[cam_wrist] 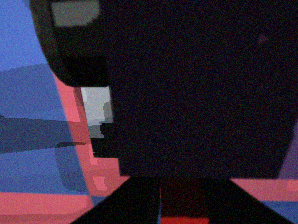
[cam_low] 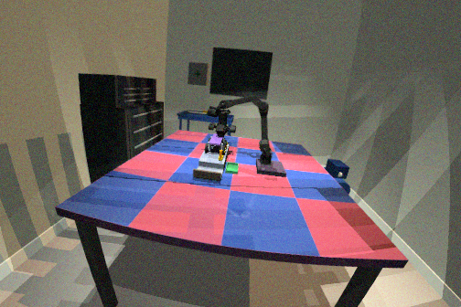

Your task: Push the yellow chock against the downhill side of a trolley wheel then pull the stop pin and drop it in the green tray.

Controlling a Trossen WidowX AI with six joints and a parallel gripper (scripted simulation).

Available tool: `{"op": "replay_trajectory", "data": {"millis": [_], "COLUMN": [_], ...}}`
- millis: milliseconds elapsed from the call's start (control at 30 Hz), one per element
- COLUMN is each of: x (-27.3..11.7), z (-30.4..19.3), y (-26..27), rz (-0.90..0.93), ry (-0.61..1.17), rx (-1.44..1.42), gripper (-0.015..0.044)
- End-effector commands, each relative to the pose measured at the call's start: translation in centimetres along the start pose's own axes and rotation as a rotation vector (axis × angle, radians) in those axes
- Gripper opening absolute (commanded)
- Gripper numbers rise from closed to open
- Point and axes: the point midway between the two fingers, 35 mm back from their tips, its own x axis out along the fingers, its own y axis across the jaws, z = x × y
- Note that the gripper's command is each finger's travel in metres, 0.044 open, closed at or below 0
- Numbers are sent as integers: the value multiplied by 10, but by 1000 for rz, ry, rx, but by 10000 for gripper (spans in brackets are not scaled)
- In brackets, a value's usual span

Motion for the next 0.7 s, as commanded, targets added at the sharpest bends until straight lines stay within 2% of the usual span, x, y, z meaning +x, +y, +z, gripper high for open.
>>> {"op": "replay_trajectory", "data": {"millis": [0,67,667], "x": [0,0,-13], "z": [0,0,-1], "y": [-1,-1,2], "rz": [-3,-3,4], "ry": [0,1,3], "rx": [1,1,-7], "gripper": [32,0,0]}}
